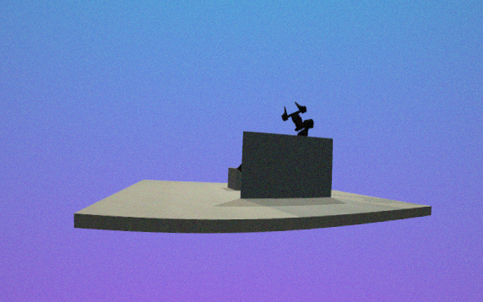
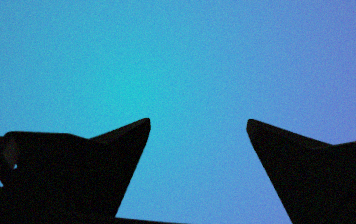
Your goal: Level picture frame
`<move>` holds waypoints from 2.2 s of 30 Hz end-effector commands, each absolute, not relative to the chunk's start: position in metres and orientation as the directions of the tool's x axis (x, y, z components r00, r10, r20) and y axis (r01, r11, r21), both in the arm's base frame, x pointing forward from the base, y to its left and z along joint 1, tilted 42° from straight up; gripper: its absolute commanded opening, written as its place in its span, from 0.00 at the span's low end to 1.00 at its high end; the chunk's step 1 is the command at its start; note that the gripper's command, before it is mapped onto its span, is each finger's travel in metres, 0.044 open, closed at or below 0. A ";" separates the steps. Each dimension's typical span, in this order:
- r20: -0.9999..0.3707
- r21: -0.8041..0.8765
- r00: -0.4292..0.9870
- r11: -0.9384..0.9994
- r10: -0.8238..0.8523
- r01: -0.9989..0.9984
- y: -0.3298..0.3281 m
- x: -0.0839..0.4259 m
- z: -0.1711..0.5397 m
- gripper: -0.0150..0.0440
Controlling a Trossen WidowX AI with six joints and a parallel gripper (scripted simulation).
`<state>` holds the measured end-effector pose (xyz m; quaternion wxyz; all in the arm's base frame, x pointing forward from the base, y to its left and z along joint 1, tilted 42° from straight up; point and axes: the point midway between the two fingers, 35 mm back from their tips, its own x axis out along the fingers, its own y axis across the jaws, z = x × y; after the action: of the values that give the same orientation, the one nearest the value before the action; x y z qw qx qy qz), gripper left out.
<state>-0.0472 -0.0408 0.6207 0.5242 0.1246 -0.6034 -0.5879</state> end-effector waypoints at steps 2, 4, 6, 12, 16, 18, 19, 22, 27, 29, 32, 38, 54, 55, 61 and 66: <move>0.478 0.848 -0.396 0.293 -0.784 0.442 -0.046 -0.047 0.616 0.84; 0.454 0.868 -0.327 0.329 -0.829 0.372 -0.059 -0.043 0.603 0.75; 0.428 0.888 -0.245 0.355 -0.870 0.292 -0.072 -0.037 0.588 0.69; 0.350 0.935 0.022 0.351 -0.936 0.050 -0.106 -0.008 0.539 0.69; 0.298 0.954 0.208 0.285 -0.932 -0.093 -0.120 0.020 0.503 0.69; 0.272 0.960 0.300 0.236 -0.914 -0.153 -0.124 0.036 0.484 0.69; 0.259 0.962 0.345 0.207 -0.902 -0.180 -0.126 0.044 0.475 0.69; 0.177 0.974 0.485 0.082 -0.856 -0.211 -0.134 0.078 0.446 0.69; 0.116 0.968 0.639 -0.058 -0.760 -0.245 -0.126 0.112 0.407 0.69; 0.102 0.962 0.691 -0.107 -0.716 -0.253 -0.119 0.123 0.392 0.69; 0.076 0.948 0.773 -0.195 -0.630 -0.252 -0.106 0.141 0.365 0.69; 0.017 0.904 0.916 -0.385 -0.400 -0.185 -0.065 0.176 0.301 0.69; -0.059 0.824 0.995 -0.567 -0.077 0.005 0.000 0.201 0.217 0.69; -0.059 0.824 0.995 -0.567 -0.077 0.005 0.000 0.201 0.217 0.69; -0.059 0.824 0.995 -0.567 -0.077 0.005 0.000 0.201 0.217 0.69; -0.059 0.824 0.995 -0.567 -0.077 0.005 0.000 0.201 0.217 0.69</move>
<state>0.2014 0.0010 0.2167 0.4683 0.8823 -0.0169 -0.0446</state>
